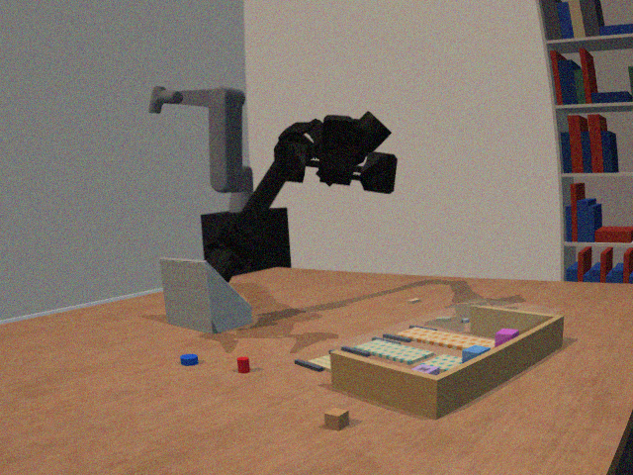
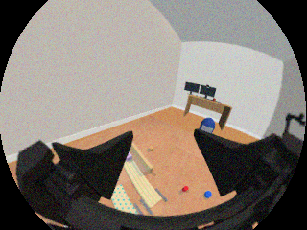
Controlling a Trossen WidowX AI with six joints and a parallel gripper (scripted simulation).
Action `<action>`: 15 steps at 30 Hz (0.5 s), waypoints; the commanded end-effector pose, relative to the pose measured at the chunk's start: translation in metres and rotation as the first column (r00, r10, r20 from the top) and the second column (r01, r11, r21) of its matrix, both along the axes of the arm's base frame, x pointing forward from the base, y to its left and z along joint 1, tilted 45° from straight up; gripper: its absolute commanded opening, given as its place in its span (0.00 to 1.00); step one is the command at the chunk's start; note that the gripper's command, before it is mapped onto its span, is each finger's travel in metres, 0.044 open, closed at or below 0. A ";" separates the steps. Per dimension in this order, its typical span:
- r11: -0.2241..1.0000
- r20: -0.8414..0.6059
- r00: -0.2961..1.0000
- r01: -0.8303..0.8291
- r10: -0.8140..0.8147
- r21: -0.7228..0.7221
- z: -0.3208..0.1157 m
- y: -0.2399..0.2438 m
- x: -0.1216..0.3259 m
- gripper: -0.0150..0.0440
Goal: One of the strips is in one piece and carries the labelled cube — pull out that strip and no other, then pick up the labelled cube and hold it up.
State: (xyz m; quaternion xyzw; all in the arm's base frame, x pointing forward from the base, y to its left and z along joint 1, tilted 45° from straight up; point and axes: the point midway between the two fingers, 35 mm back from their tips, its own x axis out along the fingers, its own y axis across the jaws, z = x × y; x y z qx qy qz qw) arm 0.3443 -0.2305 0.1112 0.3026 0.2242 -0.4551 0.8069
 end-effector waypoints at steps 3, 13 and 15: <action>0.829 0.236 0.845 -0.525 0.480 0.194 -0.030 0.048 -0.015 0.93; 0.576 0.490 0.545 -0.811 0.681 0.103 -0.017 0.093 -0.044 0.93; 0.576 0.490 0.545 -0.811 0.681 0.103 -0.017 0.093 -0.044 0.93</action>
